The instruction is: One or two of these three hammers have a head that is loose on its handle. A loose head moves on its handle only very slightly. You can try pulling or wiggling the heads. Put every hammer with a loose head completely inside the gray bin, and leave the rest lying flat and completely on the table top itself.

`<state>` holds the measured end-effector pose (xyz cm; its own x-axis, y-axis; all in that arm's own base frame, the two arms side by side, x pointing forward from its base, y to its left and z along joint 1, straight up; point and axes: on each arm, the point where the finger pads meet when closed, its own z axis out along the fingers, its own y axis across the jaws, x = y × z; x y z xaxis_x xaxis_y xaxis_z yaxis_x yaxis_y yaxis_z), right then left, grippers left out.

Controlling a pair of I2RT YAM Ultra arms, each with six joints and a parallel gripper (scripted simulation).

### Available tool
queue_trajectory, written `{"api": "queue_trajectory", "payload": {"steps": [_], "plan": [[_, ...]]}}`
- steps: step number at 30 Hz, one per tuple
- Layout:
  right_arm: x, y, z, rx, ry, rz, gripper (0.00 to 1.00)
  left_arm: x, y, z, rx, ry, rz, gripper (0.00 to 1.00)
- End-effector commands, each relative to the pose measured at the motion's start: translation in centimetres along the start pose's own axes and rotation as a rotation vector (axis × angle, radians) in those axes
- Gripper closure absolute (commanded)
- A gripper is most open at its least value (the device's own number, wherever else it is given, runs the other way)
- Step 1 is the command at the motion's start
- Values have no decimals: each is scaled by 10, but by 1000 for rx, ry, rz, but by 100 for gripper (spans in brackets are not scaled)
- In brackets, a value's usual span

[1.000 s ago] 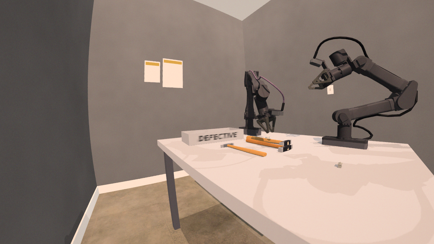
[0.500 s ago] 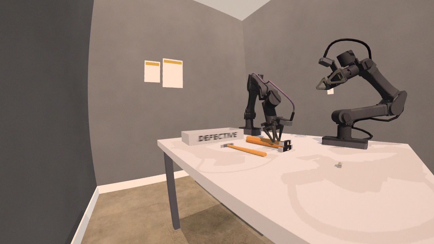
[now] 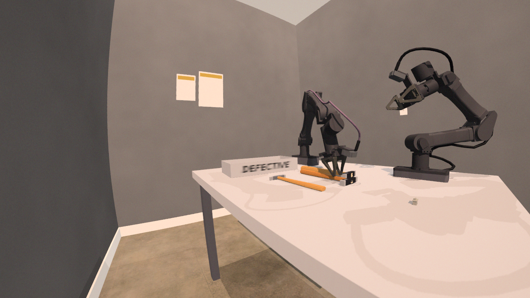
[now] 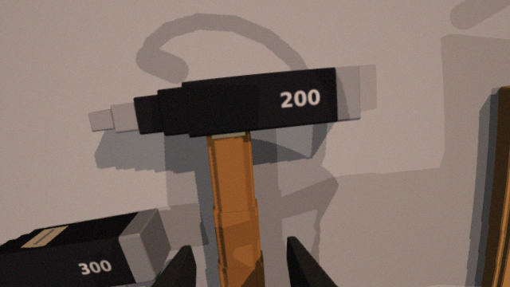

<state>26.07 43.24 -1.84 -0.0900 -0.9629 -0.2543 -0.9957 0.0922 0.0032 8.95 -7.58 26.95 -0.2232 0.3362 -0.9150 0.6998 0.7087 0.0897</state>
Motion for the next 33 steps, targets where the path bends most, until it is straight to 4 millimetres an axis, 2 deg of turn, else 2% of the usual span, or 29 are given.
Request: {"api": "queue_trajectory", "payload": {"steps": [1,11,20,21,25,26,28,29,31,32,33], "plan": [[-14,-1,1,19,-27,-4,59,-6,1,-11,-5,-34,1,0],[-14,-1,14,18,-28,-4,59,-6,1,-11,-4,-34,2,0],[-14,0,14,15,-30,-5,59,-6,1,-11,-3,-34,2,0],[-14,0,14,15,-30,-5,63,-6,1,-11,-3,-34,2,0],[-14,0,14,14,-27,-4,63,-6,1,-11,-3,-34,2,0],[-9,0,12,9,-17,-4,67,-6,1,-11,-3,-34,2,0],[-12,1,11,15,-30,-7,67,-6,1,-11,-3,-34,2,0],[-12,1,11,15,-30,-7,72,-6,1,-11,-3,-34,2,0],[-12,1,11,15,-30,-7,72,-6,1,-11,-3,-34,2,0],[-12,-2,7,19,-36,-6,76,-6,1,-11,-3,-34,2,0],[-12,-2,7,19,-37,-7,76,-6,1,-11,-3,-34,2,0]]}}
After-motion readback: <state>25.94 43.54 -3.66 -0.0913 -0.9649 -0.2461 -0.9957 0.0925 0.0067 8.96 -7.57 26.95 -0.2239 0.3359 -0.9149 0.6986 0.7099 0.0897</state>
